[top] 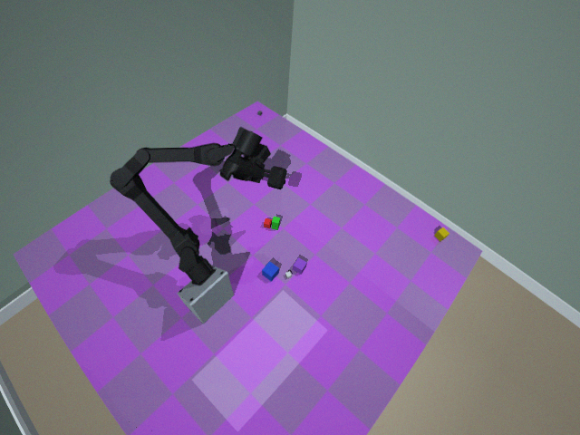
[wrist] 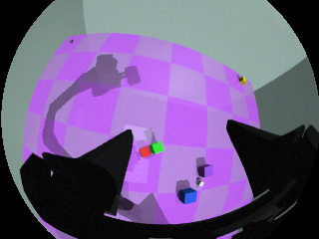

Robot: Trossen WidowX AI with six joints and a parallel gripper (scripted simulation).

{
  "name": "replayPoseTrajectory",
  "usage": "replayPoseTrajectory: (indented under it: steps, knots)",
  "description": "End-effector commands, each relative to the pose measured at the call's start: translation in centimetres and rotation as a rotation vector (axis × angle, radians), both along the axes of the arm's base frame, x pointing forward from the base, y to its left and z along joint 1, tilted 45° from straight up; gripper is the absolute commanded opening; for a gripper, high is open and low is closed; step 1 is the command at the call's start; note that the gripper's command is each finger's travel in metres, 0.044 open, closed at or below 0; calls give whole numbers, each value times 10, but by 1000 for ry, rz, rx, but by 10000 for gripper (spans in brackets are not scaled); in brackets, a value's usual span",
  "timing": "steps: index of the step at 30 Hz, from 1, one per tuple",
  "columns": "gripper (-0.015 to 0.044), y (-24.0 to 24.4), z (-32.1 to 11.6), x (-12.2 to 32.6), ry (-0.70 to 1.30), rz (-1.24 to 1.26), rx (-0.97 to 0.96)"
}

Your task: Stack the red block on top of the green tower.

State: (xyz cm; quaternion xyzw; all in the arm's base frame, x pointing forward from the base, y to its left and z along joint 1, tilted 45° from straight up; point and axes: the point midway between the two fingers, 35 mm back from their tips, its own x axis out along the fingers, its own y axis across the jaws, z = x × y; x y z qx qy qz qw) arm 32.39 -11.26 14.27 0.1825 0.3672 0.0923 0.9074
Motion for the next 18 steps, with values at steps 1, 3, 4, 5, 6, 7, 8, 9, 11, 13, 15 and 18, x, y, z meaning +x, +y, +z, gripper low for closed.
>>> replayPoseTrajectory:
  steps: [1, 3, 4, 5, 6, 7, 8, 9, 11, 13, 15, 18]
  knots:
    - [440, 15, -19, 7, 143, -56, 166]
    - [440, 23, -29, 10, 216, -78, 243]
    - [440, 28, -34, 12, 254, -89, 280]
    - [440, 32, -39, 13, 293, -101, 316]
    - [440, 36, -44, 14, 333, -114, 351]
    - [440, 41, -49, 15, 373, -129, 385]
    - [440, 45, -53, 16, 413, -144, 418]
    - [440, 49, -58, 17, 454, -161, 450]
    - [440, 57, -66, 18, 537, -205, 515]
    - [440, 65, -73, 18, 631, -258, 583]
    - [440, 74, -81, 19, 728, -314, 645]
    - [440, 87, -92, 18, 875, -406, 726]
